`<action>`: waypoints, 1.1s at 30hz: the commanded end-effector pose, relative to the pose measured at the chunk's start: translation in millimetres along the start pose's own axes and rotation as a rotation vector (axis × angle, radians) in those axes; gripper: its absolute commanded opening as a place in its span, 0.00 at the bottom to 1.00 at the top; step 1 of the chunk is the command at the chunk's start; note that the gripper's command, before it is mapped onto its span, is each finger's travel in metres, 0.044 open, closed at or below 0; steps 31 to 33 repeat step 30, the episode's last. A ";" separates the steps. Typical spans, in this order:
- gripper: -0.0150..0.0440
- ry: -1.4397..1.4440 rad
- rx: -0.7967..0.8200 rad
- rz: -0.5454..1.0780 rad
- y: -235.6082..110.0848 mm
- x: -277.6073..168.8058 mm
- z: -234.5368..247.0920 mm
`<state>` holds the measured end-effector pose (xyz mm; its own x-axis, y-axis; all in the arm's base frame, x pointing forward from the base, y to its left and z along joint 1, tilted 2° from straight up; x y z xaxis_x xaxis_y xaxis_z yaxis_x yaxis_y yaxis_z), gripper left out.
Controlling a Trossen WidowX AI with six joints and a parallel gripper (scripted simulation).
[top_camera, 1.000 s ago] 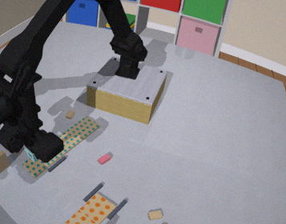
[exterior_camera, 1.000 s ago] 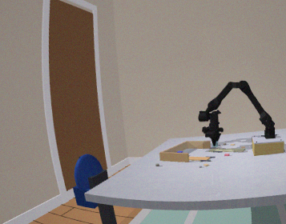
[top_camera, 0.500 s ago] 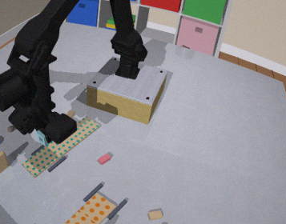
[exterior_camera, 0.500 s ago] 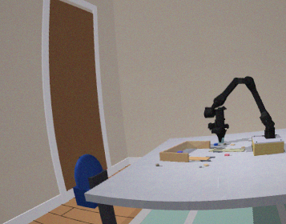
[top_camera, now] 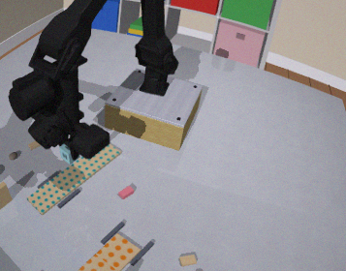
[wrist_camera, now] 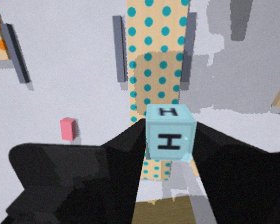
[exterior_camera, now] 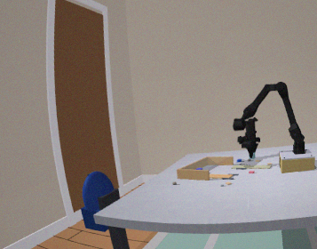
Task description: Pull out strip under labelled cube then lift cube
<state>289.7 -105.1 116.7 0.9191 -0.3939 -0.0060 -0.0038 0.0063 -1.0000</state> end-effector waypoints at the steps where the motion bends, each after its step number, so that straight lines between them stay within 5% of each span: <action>1: 0.25 -0.003 -0.001 -0.002 -15.3 -2.6 -0.2; 33: 0.25 -0.003 -0.001 -0.002 -33.5 -3.2 -0.3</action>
Point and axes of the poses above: the point midway between the two fingers, 35 mm back from their tips, its own y axis out along the fingers, its own z axis across the jaws, x = y × z, the point moved 10 cm from there along -y, back along the fingers, and after that the axes turned 2 degrees about y, right-handed, at the moved point
